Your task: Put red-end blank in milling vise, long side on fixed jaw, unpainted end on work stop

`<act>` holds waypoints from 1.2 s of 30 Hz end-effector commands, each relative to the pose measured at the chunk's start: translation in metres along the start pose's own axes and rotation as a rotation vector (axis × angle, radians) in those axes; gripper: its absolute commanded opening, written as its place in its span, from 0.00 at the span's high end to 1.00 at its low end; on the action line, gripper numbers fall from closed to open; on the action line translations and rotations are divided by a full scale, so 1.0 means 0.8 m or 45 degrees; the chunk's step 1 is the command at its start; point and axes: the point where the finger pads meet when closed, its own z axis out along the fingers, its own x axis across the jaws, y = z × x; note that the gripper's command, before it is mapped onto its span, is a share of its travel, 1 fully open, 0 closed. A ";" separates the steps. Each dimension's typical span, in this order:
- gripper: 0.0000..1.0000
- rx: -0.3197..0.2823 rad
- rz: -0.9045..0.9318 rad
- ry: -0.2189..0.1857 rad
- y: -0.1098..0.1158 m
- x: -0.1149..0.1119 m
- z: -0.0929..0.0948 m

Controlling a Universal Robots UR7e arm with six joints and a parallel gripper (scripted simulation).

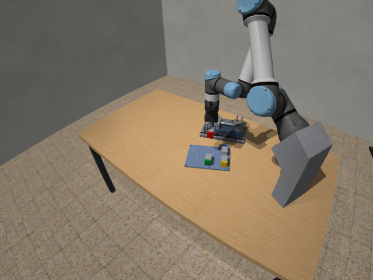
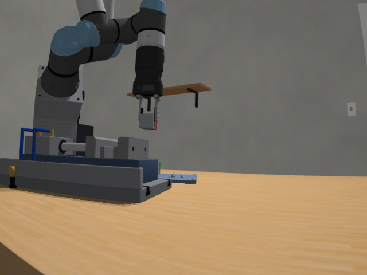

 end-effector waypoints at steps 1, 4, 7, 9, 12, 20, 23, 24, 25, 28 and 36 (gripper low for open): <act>1.00 -0.001 0.000 0.001 0.000 0.000 0.000; 1.00 -0.001 0.000 0.001 0.000 0.000 0.000; 1.00 -0.001 0.000 0.001 0.000 0.000 0.000; 1.00 -0.001 0.000 0.001 0.000 0.000 0.000; 1.00 -0.001 0.000 0.001 0.000 0.000 0.001; 1.00 -0.001 0.000 0.001 0.000 0.000 0.001; 1.00 -0.001 0.000 0.001 0.000 0.000 0.001; 1.00 -0.001 0.000 0.001 0.000 0.000 0.001; 1.00 -0.001 0.000 0.001 0.000 0.000 0.001; 1.00 -0.001 -0.175 0.001 0.000 0.000 0.002; 1.00 -0.001 -0.293 0.001 0.000 0.000 0.003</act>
